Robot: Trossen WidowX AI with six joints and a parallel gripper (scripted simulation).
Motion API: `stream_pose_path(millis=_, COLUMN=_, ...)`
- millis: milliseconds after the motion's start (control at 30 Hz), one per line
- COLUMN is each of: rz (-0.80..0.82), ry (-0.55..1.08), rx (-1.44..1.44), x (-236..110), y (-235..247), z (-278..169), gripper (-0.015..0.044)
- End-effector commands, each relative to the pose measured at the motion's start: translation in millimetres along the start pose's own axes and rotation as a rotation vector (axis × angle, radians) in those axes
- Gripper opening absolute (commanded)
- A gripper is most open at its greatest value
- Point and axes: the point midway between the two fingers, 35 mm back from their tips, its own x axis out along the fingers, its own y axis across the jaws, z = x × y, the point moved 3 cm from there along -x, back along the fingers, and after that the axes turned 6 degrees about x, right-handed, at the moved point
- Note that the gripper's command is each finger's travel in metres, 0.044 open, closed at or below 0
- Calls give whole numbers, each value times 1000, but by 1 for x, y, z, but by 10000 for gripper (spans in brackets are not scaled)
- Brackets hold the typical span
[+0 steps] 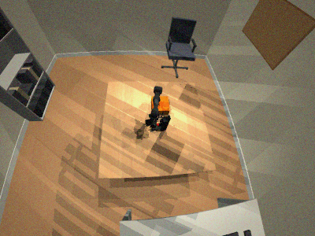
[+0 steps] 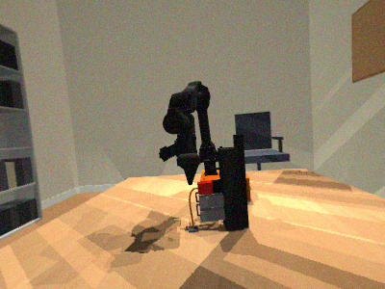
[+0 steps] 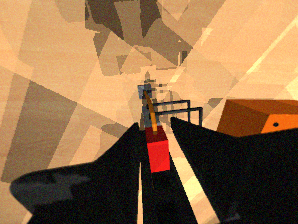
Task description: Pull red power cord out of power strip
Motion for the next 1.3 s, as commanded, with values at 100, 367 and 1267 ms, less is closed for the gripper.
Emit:
stream_pose_path(millis=100, rz=-2, ry=7, rx=1, x=0, y=-2, z=-13, gripper=160)
stream_pose_path(millis=367, rz=-3, ry=8, rx=1, x=0, y=-3, z=-26, gripper=160)
stream_pose_path(millis=1267, rz=0, ry=6, rx=-3, x=10, y=-5, z=-35, gripper=107)
